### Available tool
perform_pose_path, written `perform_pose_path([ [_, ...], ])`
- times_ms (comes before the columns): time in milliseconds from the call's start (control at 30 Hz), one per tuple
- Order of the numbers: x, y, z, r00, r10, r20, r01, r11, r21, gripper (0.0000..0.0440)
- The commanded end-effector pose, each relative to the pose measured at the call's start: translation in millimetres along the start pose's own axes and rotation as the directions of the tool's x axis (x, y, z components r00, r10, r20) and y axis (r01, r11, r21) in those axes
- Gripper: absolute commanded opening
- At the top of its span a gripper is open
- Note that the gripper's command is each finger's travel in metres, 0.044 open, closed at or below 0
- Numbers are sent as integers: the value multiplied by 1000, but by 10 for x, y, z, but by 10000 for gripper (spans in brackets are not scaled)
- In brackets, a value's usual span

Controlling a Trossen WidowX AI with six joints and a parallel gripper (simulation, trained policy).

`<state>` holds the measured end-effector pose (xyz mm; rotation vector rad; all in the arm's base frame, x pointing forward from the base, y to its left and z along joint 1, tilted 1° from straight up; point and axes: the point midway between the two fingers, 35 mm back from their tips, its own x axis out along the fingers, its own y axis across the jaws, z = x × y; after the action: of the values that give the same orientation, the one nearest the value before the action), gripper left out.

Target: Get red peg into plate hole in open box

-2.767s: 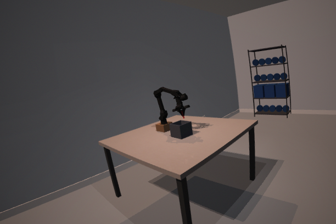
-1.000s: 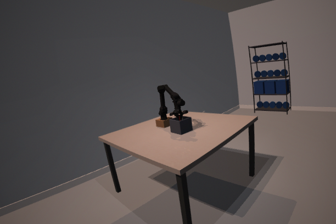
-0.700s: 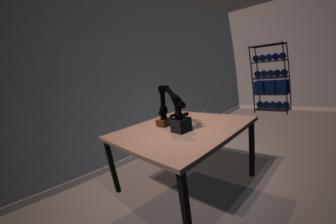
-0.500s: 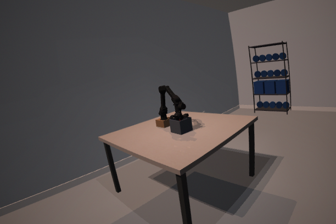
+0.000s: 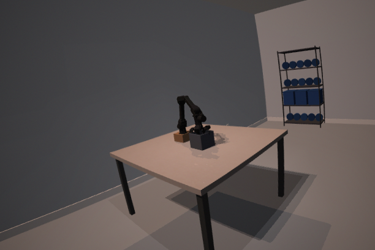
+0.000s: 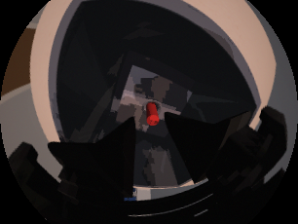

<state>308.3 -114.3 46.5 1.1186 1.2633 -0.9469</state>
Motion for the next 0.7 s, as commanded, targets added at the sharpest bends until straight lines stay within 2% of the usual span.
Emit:
perform_pose_path([
  [0,-84,52,32,999,31,-33,-31,1000,6,177],
  [667,-610,288,258,970,219,-104,-216,976,35,224],
])
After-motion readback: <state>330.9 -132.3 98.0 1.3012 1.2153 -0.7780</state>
